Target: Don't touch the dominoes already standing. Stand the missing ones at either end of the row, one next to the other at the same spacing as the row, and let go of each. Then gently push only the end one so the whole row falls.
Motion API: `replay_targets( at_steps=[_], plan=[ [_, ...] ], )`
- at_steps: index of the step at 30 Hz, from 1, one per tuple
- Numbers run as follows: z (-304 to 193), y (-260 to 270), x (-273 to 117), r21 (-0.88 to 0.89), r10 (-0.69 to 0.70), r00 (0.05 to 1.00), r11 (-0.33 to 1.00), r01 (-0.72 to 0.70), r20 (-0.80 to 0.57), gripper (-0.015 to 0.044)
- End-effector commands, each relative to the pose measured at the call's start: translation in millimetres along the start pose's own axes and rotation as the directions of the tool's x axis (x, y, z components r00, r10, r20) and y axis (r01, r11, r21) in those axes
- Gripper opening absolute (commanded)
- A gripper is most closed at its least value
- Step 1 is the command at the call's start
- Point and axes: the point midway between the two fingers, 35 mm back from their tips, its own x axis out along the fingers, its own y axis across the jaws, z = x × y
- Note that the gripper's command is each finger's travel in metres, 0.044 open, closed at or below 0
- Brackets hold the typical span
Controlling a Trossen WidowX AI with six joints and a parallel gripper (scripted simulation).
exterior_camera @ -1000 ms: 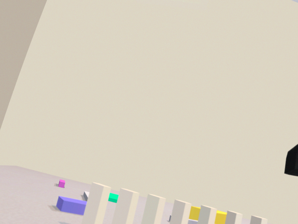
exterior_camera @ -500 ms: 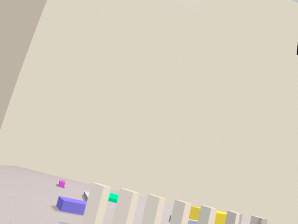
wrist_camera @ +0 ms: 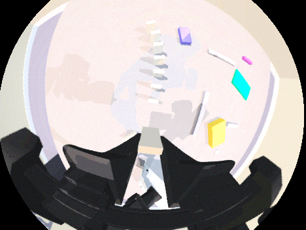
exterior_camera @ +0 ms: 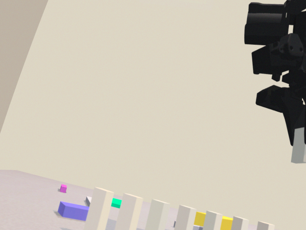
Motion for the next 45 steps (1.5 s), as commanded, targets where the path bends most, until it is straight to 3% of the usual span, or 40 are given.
replay_targets(
  at_steps=[1,28,41,45],
  plan=[
    [-1,-2,1,0.028,-0.001,1.0,1.0,0.001,-0.002,0.0107],
    [-1,-1,130,0.027,0.003,1.0,1.0,-0.003,0.0,0.0107],
    [-1,-1,133,0.027,0.004,1.0,1.0,-0.004,0.0,0.0107],
    [-1,-1,133,0.027,0.004,1.0,1.0,-0.004,0.0,0.0212]
  ],
)
